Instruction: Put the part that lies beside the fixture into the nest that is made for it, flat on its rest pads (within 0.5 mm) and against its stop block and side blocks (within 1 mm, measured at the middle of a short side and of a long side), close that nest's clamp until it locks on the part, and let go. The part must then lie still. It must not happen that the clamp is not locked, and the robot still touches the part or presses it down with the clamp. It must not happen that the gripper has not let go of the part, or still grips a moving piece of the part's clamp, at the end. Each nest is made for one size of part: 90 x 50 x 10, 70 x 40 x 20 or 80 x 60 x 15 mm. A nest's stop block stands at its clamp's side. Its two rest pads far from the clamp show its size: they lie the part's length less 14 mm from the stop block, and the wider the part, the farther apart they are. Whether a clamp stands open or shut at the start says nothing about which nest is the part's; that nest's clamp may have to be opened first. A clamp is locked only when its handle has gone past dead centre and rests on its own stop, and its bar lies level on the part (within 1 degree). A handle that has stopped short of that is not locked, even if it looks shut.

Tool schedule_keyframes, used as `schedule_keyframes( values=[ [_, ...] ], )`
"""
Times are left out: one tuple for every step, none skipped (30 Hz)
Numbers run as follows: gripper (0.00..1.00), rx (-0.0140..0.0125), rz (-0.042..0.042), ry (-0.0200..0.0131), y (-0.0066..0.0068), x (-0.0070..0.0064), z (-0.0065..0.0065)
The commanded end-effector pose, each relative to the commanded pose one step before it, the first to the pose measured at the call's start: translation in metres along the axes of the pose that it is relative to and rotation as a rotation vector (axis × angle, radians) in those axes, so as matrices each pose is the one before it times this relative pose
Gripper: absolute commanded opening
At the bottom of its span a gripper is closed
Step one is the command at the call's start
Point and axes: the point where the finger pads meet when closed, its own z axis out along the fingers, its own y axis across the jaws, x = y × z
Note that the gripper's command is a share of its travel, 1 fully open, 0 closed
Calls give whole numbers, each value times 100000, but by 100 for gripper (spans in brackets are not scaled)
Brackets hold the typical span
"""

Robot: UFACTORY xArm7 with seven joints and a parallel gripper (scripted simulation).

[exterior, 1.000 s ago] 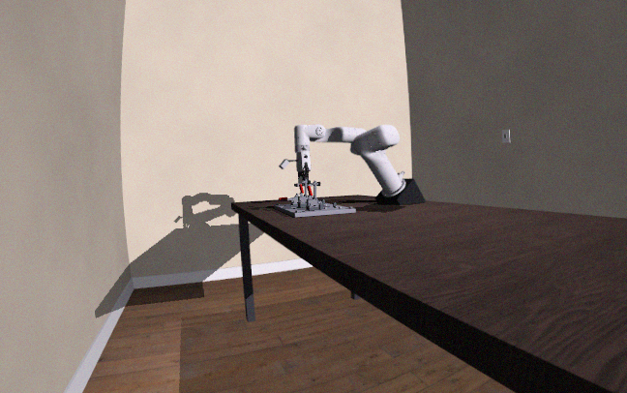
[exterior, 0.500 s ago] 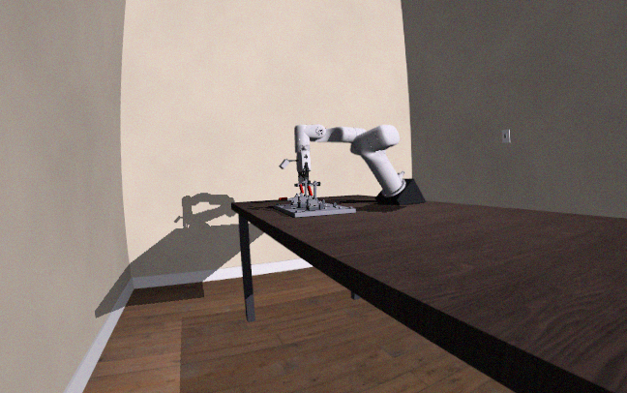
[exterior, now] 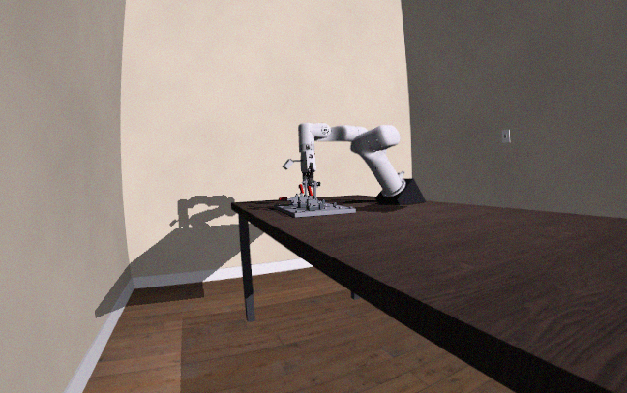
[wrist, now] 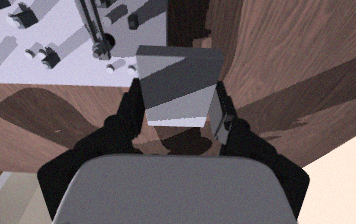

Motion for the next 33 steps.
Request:
schedule_keyframes(
  values=[
    [0, -562, 440, 630, -3064, 157, -303],
    [0, 0, 0, 1, -1228, 7, 33],
    [0, 0, 0, -1, -1247, 5, 34],
    [0, 0, 0, 1, -1254, 7, 34],
    [0, 0, 0, 0, 0, 0, 0],
    [0, 0, 0, -1, -1254, 5, 34],
    [0, 0, 0, 0, -1244, 6, 33],
    [0, 0, 0, 0, 0, 0, 0],
    [0, 0, 0, 0, -1229, 5, 33],
    [0, 0, 0, 0, -1207, 6, 32],
    [0, 0, 0, 0, 0, 0, 0],
    [0, 0, 0, -1, -1182, 4, 32],
    [0, -1, 1, 0, -1151, 6, 31],
    [0, 0, 0, 0, 0, 0, 0],
    [0, 0, 0, 0, -1119, 5, 30],
    [0, 0, 0, 0, -1086, 5, 29],
    [0, 0, 0, 0, 0, 0, 0],
    [0, 0, 0, 0, 0, 0, 0],
    [0, 0, 0, 0, -1052, 5, 28],
    [0, 0, 0, 0, -1017, 5, 27],
    [0, 0, 0, 0, -982, 5, 27],
    [0, -1, 1, 0, -948, 5, 26],
    [0, -1, 1, 0, -914, 5, 25],
    [0, 0, 0, 0, 0, 0, 0],
    [0, 0, 1, 0, -881, 4, 24],
    [0, 1, -1, 0, -848, 4, 23],
    [0, 0, 0, 0, -814, 4, 22],
    [0, -1, 1, 0, -759, 4, 21],
    [0, 1, -1, 0, -704, 3, 19],
    [0, 0, 0, 0, -649, 3, 17],
    [0, -1, 1, 0, -596, 3, 16],
    [0, 0, 0, 0, -547, 3, 15],
    [0, 0, 0, 0, -499, 2, 13]
  ],
)
